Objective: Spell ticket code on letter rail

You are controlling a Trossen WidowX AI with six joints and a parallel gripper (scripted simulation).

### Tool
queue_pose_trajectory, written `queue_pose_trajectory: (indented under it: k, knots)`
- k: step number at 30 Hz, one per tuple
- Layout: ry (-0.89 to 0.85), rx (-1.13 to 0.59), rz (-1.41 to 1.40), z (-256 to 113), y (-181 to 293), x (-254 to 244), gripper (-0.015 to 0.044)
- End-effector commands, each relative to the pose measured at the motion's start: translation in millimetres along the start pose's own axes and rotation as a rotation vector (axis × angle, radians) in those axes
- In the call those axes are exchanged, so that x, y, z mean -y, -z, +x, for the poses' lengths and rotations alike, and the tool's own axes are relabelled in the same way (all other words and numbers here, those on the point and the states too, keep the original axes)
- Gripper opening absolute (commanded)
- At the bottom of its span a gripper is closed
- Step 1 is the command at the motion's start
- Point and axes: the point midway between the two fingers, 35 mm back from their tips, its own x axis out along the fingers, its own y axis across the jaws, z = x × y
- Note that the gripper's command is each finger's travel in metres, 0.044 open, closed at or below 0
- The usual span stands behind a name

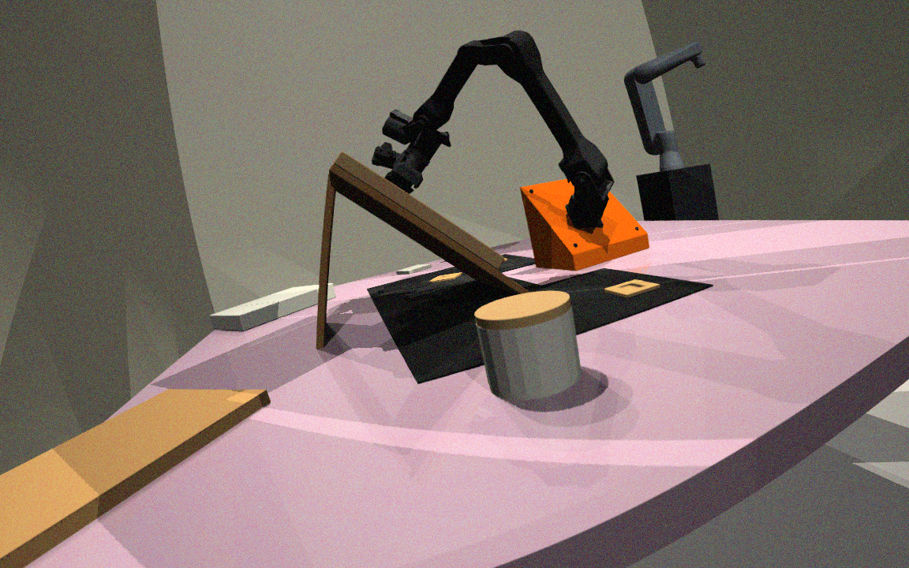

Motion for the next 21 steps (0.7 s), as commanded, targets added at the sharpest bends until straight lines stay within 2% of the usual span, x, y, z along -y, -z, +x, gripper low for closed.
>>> queue_pose_trajectory:
  k: [1,21]
  knots:
    - [-0.005,-0.001,0.006,0.8,0.8,-3.4,0.0000]
    - [-0.005,-0.001,0.006,2.0,2.5,-13.4,0.0000]
